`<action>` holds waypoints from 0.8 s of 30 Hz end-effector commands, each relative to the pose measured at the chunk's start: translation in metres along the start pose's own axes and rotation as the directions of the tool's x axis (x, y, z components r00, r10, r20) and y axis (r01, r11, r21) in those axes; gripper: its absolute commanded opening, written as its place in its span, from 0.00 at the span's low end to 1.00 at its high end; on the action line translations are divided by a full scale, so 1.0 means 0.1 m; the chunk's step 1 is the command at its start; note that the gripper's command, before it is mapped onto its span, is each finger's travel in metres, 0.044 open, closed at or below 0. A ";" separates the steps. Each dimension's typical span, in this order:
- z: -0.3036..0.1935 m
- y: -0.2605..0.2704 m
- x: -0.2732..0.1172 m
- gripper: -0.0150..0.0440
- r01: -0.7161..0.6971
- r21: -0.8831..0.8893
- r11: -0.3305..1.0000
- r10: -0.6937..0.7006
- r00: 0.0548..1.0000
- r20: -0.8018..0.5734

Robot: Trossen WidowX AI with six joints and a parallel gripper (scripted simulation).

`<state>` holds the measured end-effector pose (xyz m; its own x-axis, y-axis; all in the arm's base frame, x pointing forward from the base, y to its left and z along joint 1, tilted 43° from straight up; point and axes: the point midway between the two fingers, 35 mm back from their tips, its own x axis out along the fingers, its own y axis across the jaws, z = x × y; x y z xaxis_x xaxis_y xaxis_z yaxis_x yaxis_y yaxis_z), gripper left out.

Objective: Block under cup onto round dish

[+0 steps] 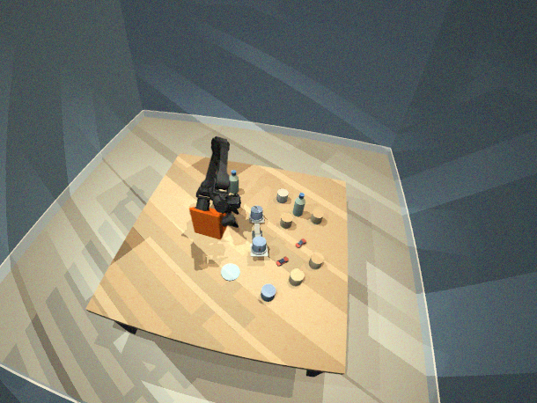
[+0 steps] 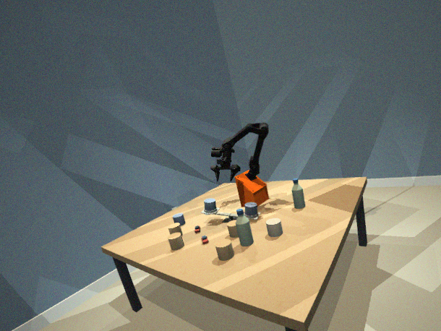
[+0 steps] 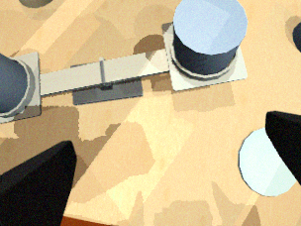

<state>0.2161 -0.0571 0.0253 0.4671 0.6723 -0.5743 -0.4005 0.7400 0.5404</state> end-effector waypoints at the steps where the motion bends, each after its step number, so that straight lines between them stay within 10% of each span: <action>1: 0.05 0.23 -0.05 1.00 -0.064 0.029 0.998 0.060 0.991 0.119; 11: 0.13 0.38 -0.11 1.00 -0.110 0.054 0.992 0.095 0.970 0.224; 24: 0.27 0.54 0.20 1.00 -0.160 0.348 0.924 0.173 0.985 -0.005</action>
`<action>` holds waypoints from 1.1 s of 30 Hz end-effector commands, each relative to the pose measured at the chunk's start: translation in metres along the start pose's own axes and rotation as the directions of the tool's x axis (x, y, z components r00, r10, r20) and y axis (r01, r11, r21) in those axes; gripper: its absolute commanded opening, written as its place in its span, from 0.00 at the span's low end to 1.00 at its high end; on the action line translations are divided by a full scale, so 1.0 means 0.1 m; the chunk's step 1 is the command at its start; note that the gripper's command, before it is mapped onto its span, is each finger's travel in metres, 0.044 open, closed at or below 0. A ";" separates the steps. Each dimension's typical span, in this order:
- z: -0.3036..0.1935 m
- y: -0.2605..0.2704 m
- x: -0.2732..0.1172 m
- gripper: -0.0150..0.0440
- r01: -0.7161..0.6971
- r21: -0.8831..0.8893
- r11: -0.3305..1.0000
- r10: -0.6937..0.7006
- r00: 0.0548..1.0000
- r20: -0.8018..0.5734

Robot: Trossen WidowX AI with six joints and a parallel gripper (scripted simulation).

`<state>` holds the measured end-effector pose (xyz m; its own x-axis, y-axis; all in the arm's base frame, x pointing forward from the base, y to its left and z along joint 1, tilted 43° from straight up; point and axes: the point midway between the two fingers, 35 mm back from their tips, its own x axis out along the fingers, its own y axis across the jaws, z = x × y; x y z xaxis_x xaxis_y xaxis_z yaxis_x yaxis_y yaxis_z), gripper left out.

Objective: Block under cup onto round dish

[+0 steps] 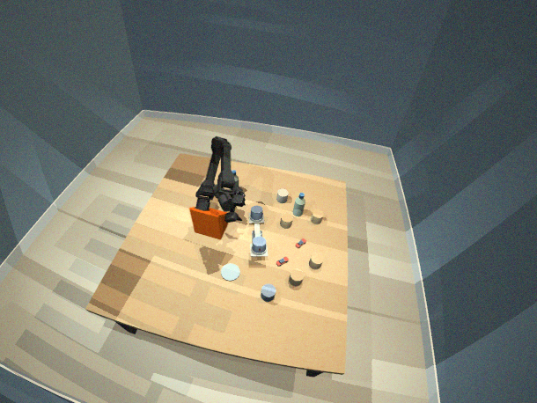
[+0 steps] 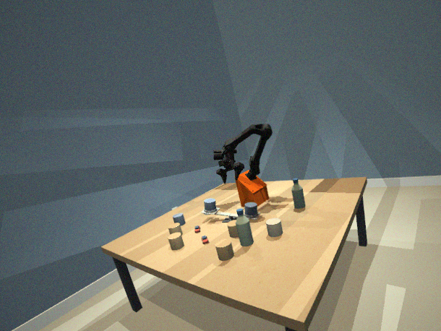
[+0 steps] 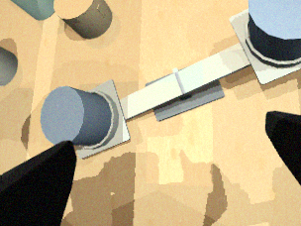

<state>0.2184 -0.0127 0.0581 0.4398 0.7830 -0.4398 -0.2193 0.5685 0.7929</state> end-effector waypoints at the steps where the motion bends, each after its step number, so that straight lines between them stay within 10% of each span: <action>1: 0.04 0.06 0.12 1.00 0.022 0.067 0.998 -0.016 0.996 -0.085; 33: 0.11 0.85 1.05 1.00 0.473 0.706 0.527 -0.139 0.868 -0.477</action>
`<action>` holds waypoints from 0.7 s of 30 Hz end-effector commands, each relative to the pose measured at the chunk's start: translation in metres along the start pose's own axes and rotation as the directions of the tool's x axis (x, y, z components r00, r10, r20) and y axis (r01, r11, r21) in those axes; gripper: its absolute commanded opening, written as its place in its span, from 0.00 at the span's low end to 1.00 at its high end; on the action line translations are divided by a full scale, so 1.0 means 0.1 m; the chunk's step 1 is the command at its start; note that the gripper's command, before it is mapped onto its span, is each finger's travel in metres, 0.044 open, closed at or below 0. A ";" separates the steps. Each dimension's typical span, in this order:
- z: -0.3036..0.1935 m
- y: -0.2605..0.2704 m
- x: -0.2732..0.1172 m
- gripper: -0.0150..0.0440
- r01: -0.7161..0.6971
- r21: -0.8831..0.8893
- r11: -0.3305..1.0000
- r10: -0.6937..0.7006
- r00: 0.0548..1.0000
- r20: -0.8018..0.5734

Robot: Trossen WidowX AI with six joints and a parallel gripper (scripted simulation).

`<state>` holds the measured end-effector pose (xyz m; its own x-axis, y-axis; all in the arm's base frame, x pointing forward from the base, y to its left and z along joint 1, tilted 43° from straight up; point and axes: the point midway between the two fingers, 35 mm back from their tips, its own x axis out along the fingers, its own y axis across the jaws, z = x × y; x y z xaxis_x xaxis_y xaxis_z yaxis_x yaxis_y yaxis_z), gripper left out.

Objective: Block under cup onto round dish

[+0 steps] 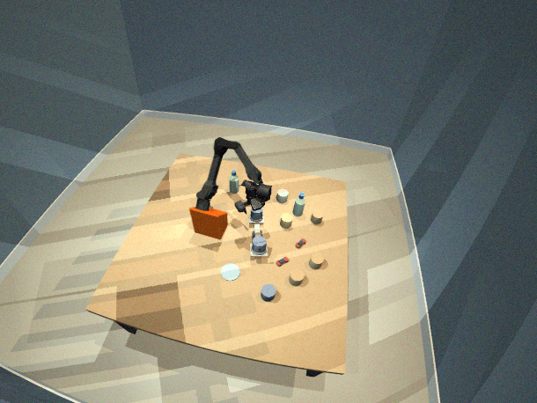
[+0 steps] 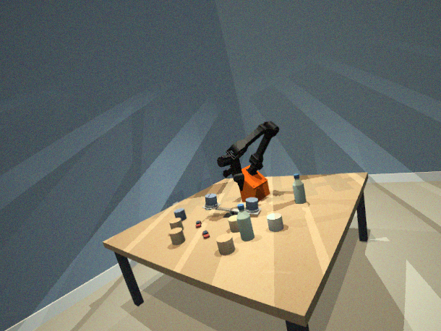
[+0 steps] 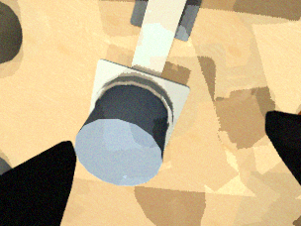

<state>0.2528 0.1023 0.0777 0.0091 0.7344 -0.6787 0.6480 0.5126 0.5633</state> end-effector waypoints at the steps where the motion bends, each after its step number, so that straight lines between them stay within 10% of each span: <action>1: -0.09 0.15 0.08 1.00 0.031 0.113 0.993 -0.032 0.999 0.002; 21: -0.41 0.44 0.45 1.00 0.097 0.425 0.900 -0.105 0.994 -0.003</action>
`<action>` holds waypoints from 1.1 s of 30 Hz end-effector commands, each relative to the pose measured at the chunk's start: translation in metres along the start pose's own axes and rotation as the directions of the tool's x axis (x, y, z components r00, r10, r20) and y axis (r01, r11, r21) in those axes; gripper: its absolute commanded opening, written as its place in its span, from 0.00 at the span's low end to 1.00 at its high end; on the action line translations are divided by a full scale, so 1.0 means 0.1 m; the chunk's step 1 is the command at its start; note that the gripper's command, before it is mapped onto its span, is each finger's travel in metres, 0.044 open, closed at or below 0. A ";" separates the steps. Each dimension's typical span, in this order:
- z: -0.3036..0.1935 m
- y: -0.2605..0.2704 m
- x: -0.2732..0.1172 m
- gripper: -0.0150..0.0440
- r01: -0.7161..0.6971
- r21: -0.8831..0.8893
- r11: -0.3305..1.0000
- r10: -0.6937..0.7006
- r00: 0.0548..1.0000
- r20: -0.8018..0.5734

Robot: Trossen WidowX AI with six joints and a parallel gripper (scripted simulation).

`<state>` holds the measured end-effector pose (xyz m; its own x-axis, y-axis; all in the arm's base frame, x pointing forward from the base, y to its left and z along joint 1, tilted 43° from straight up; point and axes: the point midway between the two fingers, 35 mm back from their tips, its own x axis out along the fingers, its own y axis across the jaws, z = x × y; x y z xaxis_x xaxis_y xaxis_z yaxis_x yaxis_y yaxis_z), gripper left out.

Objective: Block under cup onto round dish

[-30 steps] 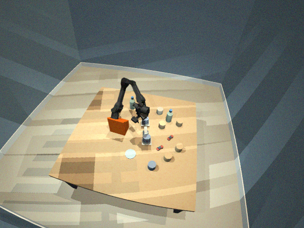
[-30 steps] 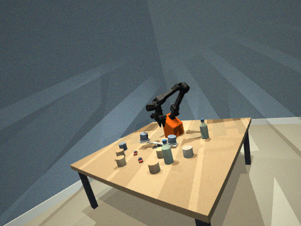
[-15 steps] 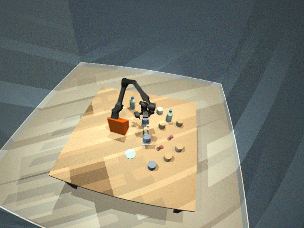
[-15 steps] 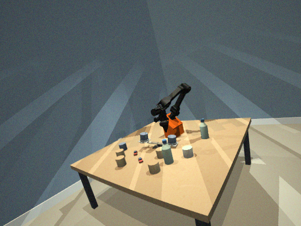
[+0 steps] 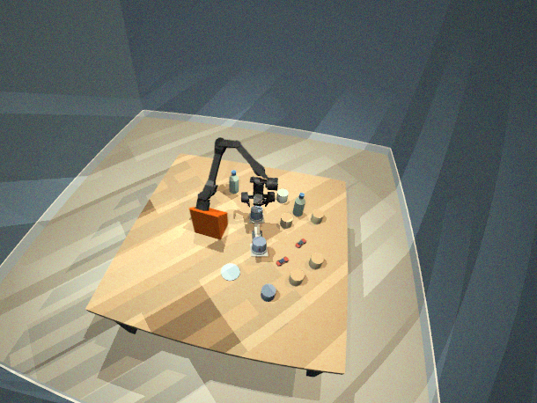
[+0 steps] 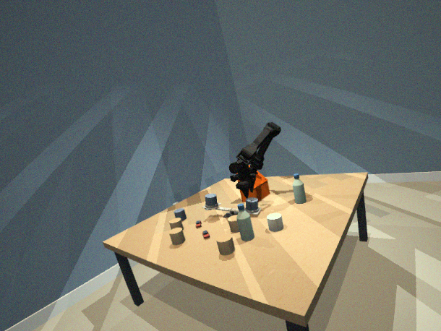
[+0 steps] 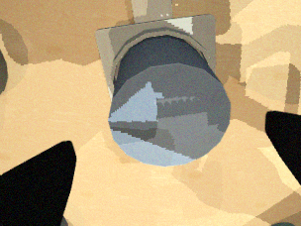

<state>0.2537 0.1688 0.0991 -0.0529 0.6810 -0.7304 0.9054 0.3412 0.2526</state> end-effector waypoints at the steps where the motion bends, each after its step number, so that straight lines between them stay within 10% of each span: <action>1: -0.01 -0.02 0.12 1.00 0.010 0.006 1.000 -0.010 1.000 0.000; 33: -0.01 -0.02 0.58 1.00 0.011 0.004 1.000 -0.011 1.000 0.000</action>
<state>0.2524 0.2049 0.0656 -0.0501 0.6832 -0.7285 0.9028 0.3429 0.2595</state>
